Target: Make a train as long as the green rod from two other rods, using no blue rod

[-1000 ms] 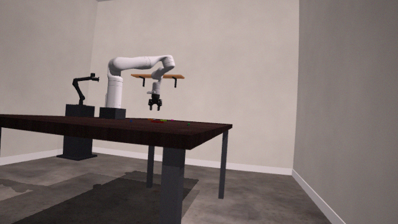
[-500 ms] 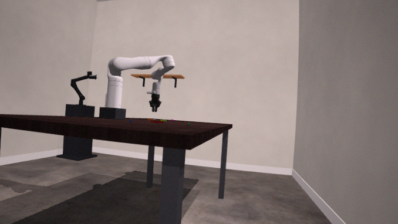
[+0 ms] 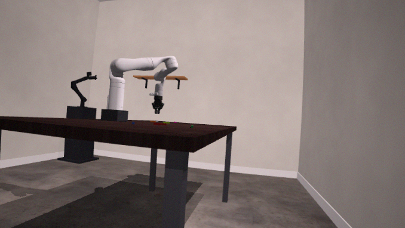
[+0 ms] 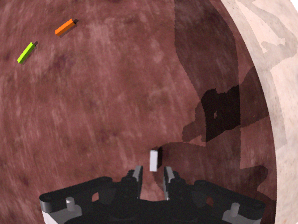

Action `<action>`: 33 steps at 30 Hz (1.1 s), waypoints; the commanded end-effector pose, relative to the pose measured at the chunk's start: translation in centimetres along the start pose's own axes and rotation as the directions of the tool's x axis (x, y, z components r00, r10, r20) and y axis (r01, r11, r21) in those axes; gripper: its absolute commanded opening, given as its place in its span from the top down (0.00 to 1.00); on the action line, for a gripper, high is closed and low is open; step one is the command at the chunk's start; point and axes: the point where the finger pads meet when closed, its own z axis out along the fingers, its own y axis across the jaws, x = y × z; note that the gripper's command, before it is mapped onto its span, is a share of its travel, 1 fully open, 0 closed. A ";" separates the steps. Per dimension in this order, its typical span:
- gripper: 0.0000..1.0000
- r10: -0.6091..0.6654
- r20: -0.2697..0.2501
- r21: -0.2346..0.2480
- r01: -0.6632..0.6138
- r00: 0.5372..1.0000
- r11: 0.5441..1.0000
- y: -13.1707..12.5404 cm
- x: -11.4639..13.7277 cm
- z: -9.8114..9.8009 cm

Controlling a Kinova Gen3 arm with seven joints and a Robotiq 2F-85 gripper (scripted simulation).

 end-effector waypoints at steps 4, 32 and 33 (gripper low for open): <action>0.76 0.000 0.002 0.000 0.000 1.000 1.000 0.0 -0.1 -0.1; 0.76 0.000 0.002 0.000 0.000 1.000 1.000 0.0 -0.1 1.6; 0.76 0.000 0.002 0.000 0.000 1.000 1.000 0.0 -0.1 1.8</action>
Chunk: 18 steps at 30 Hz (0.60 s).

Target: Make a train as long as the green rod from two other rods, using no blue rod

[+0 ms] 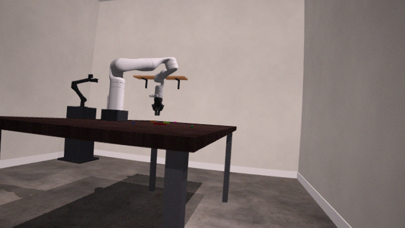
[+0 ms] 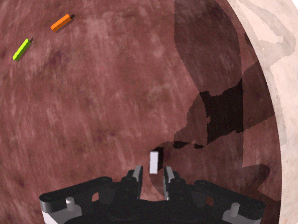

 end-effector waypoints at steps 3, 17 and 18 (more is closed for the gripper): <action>0.76 -0.001 -0.002 -0.001 0.001 1.000 1.000 0.1 0.1 0.8; 0.76 -0.001 -0.002 -0.001 0.001 1.000 1.000 0.1 0.1 2.6; 0.76 -0.001 -0.002 -0.001 0.001 1.000 1.000 0.1 0.1 2.7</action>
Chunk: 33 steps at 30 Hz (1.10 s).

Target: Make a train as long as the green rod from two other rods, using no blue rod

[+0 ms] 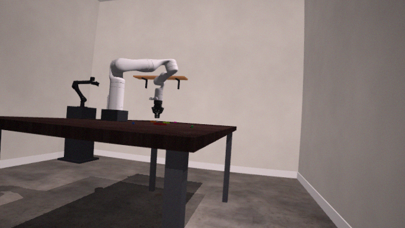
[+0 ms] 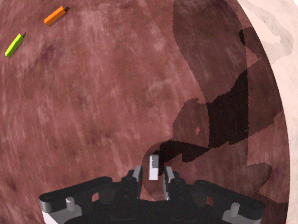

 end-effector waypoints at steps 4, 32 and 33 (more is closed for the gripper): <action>0.76 -0.001 -0.002 -0.001 0.001 1.000 1.000 0.1 0.1 0.7; 0.76 -0.001 -0.002 -0.001 0.001 1.000 1.000 0.1 0.1 1.2; 0.76 -0.001 -0.002 -0.001 0.001 1.000 1.000 0.1 0.1 1.2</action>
